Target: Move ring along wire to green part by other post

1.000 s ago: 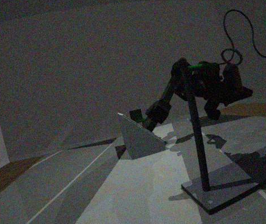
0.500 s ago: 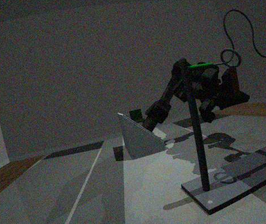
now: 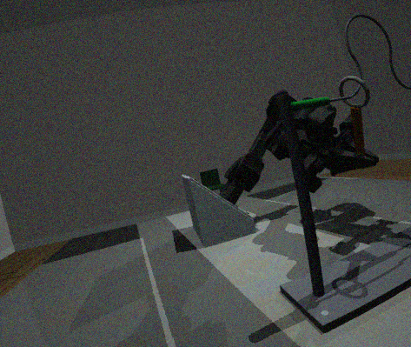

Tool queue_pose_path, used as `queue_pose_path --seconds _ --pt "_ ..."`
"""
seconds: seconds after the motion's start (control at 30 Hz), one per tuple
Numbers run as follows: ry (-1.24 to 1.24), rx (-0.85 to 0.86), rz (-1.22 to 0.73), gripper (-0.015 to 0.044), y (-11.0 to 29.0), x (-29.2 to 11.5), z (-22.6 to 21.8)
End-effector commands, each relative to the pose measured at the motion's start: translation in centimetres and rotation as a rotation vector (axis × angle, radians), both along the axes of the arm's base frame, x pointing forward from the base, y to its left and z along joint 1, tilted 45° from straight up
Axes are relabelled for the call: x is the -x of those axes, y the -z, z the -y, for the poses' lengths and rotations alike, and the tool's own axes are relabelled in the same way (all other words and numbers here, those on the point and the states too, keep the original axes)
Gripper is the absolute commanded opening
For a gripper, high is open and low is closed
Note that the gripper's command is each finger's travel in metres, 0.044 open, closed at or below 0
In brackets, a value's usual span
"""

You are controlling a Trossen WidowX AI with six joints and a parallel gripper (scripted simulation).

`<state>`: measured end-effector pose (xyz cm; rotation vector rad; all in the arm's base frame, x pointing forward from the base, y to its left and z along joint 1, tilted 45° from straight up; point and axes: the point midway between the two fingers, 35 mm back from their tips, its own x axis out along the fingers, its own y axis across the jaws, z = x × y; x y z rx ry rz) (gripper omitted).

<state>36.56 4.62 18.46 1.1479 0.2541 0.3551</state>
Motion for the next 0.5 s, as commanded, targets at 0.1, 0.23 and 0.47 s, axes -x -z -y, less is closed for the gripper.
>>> queue_pose_path --seconds 0.1,0.23,0.47 --pt "0.000 0.076 -0.016 -0.0150 1.6 0.0 0.5" --pt "0.001 0.113 -0.017 -0.0150 2.1 0.0 0.8" --pt "0.003 0.181 -0.018 -0.0150 3.1 0.0 1.5"
